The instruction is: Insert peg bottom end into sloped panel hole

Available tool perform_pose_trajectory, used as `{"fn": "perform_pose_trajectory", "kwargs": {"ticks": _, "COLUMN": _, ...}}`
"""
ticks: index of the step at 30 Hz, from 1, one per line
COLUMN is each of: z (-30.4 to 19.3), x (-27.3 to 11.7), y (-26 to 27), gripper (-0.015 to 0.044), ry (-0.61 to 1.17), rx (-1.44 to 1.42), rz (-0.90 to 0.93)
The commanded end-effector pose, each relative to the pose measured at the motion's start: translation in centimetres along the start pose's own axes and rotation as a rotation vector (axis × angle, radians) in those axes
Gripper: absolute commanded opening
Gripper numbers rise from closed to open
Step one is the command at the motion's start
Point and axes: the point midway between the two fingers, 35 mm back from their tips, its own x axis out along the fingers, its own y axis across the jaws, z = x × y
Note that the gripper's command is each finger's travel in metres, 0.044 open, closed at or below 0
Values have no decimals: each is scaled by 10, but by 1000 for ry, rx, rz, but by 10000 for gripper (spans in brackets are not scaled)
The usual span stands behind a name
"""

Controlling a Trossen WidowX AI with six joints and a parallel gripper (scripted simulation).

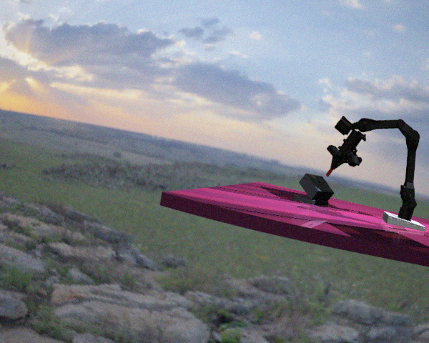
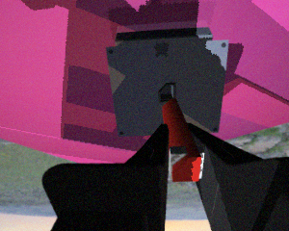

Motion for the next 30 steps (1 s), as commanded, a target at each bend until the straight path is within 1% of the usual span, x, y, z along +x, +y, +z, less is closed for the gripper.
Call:
{"fn": "perform_pose_trajectory", "kwargs": {"ticks": 1, "z": -1, "x": 8, "y": -1, "gripper": 0, "ry": 9, "rx": -6, "rz": 2}}
{"fn": "perform_pose_trajectory", "kwargs": {"ticks": 30, "z": -1, "x": 40, "y": -2, "gripper": 0, "ry": 18, "rx": -7, "rz": -3}}
